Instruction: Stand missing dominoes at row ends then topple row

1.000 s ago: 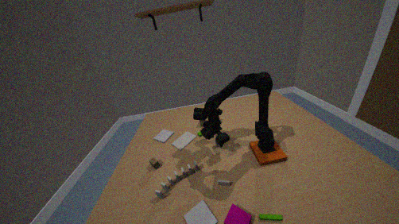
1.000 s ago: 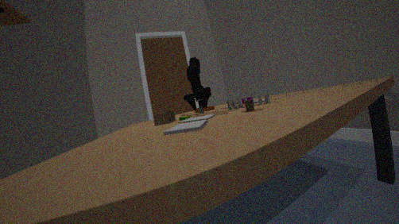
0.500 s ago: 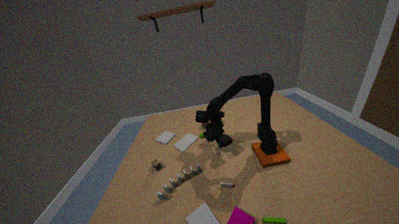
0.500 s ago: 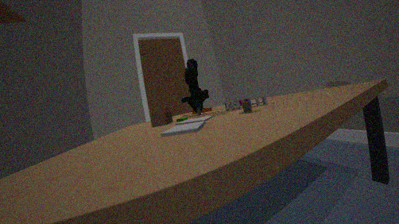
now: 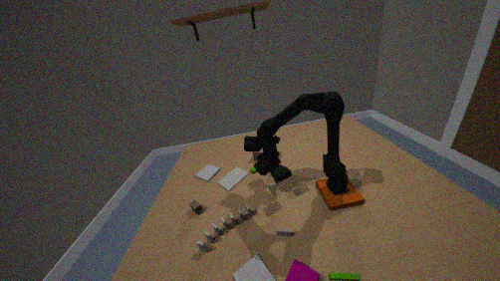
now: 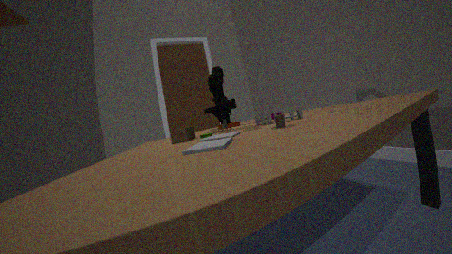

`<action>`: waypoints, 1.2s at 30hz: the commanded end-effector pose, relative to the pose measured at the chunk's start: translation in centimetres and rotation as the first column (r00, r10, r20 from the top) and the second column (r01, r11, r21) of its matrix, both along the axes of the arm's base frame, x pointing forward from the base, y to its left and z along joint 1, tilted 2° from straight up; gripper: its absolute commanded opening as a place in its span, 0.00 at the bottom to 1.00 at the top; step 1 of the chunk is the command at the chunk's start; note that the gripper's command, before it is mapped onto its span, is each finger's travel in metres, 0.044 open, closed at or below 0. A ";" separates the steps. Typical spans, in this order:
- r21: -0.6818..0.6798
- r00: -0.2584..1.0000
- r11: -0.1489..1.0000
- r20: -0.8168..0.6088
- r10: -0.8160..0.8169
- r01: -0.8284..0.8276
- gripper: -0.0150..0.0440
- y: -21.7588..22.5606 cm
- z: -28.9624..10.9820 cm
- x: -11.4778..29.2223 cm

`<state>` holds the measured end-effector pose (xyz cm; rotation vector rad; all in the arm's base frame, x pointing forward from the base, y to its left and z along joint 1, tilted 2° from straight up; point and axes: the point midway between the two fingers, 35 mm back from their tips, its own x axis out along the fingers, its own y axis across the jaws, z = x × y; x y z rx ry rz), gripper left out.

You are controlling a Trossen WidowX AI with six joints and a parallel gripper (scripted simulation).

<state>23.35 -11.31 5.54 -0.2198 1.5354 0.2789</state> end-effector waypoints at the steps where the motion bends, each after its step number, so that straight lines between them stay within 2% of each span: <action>1: -0.020 0.999 1.000 0.035 0.001 0.000 0.44 -0.7 5.7 0.8; 5: -0.019 0.999 1.000 0.035 0.002 -0.002 0.44 -0.4 11.1 -0.1; 7: -0.018 0.999 1.000 0.034 0.002 -0.002 0.44 -0.3 12.0 -0.4; 15: -0.019 0.999 0.999 0.040 0.027 -0.026 0.44 0.2 12.0 0.4; 22: -0.015 0.997 0.999 0.050 0.053 -0.052 0.44 5.6 12.7 6.6; 27: -0.012 0.999 1.000 0.044 0.007 -0.006 0.44 10.4 12.9 9.9; 36: -0.012 0.999 1.000 0.044 0.005 -0.004 0.44 10.6 11.8 10.3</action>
